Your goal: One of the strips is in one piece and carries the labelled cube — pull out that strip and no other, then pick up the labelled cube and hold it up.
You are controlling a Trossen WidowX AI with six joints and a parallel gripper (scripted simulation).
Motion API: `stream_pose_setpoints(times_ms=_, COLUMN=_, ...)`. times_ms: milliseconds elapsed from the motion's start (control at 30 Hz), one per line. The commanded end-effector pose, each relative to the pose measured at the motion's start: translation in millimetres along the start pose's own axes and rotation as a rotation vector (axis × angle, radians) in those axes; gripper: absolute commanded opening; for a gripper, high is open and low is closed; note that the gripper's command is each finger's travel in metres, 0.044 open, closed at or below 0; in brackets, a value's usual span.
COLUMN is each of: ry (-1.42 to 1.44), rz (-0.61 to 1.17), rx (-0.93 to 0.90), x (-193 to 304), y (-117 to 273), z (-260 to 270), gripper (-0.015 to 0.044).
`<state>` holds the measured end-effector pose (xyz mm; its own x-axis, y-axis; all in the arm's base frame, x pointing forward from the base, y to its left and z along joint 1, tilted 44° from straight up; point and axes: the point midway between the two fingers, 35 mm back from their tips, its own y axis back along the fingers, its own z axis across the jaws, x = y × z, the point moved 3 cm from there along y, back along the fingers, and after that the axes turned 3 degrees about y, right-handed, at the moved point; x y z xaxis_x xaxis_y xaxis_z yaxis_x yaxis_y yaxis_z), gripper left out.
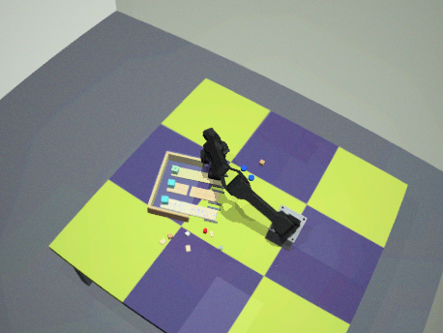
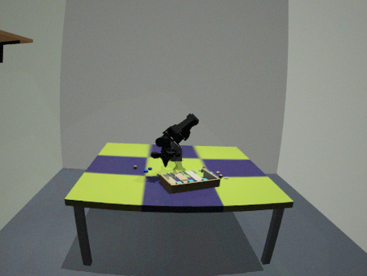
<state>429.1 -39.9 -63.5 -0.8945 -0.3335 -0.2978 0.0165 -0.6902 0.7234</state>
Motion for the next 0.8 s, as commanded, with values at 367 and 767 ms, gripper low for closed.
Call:
stream_pose_setpoints(times_ms=367, ry=-0.003, rz=0.005, rx=-0.001, x=0.0, y=-27.0, z=0.6, gripper=0.0)
stream_pose_setpoints(times_ms=767, ry=-0.003, rz=0.004, rx=-0.002, x=0.9, y=-46.7, z=1.8, gripper=0.0)
